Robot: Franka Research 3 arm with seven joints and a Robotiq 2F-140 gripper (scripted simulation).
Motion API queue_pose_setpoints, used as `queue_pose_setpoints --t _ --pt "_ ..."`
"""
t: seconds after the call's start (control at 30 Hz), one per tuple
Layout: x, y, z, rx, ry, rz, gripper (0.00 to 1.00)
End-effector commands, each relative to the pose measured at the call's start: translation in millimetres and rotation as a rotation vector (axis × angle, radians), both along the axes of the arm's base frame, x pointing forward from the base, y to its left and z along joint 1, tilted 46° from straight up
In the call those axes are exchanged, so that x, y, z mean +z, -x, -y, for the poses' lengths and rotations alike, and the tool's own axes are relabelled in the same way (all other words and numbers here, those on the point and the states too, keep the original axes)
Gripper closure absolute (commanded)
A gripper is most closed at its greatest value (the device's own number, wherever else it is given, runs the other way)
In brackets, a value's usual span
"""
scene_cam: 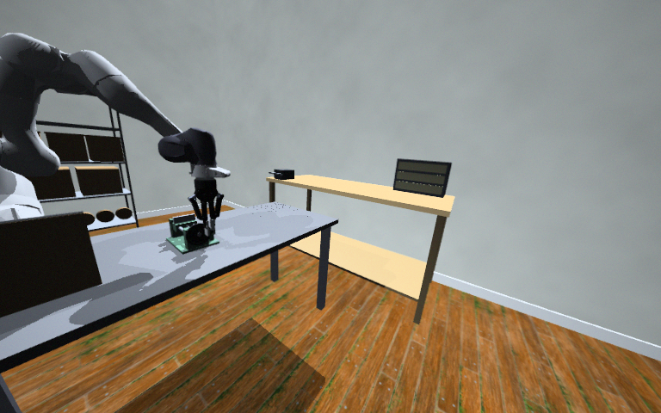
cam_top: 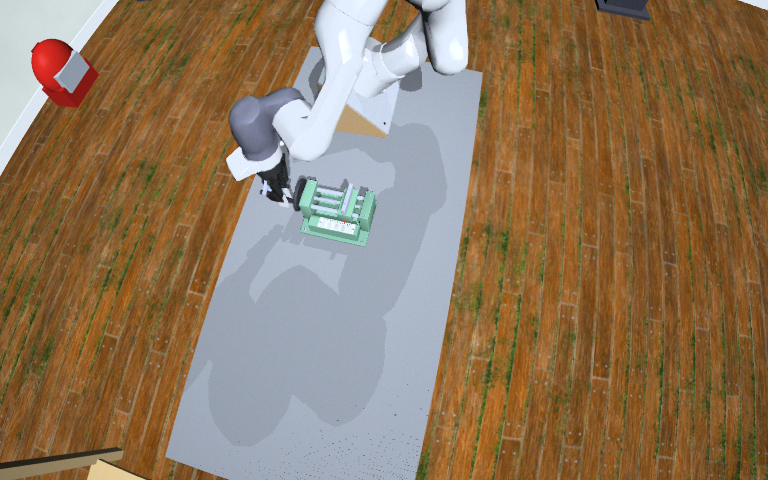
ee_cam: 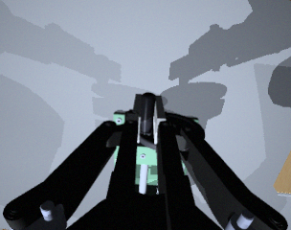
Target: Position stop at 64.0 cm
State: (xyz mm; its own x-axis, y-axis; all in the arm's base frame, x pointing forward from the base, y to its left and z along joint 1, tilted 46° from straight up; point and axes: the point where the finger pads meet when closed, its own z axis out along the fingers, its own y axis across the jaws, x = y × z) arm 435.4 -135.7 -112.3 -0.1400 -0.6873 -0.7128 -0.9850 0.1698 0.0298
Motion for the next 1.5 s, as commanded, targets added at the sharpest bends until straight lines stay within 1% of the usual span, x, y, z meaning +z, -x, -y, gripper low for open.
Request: queue_pose_setpoints --t 0.0,0.53,1.47 --pt "1.5 3.1 2.5 0.003 0.000 0.001 0.96" --pt "7.0 11.3 6.6 0.003 0.000 0.001 0.96" --pt "12.3 33.1 7.8 0.003 0.000 0.001 0.96"
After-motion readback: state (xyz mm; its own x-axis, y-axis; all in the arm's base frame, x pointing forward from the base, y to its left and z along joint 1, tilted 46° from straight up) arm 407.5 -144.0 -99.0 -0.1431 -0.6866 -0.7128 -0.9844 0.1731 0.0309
